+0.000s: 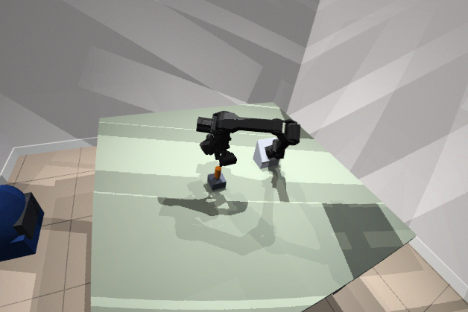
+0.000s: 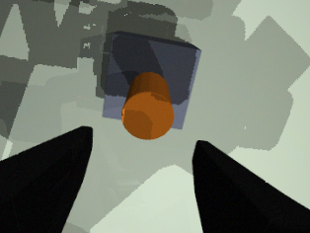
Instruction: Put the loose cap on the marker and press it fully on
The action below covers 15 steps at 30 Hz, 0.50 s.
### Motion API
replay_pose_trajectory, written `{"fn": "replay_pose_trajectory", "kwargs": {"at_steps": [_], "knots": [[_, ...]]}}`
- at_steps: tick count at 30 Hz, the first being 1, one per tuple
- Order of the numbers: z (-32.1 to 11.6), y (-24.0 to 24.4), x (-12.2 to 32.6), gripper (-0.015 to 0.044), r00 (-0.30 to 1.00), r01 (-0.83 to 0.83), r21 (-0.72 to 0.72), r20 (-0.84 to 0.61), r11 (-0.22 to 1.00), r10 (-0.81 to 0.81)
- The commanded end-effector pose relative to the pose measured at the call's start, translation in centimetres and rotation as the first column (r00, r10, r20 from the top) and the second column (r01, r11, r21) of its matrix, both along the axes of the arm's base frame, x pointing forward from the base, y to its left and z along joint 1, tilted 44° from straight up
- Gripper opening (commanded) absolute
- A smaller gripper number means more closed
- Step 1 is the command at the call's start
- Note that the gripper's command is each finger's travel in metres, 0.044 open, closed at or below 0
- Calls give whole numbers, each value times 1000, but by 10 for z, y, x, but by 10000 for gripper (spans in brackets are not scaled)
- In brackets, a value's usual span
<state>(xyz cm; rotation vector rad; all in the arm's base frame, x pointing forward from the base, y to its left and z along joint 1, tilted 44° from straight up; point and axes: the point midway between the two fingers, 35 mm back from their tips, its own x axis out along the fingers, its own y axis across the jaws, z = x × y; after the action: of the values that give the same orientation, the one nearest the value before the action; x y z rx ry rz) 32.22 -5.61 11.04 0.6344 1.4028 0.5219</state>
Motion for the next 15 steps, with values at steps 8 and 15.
{"fn": "replay_pose_trajectory", "kwargs": {"at_steps": [8, 15], "knots": [[-2, 0, -2, 0, 999, 25, 3, -29, 1000, -25], [-2, 0, -2, 0, 999, 25, 3, -29, 1000, -25]]}}
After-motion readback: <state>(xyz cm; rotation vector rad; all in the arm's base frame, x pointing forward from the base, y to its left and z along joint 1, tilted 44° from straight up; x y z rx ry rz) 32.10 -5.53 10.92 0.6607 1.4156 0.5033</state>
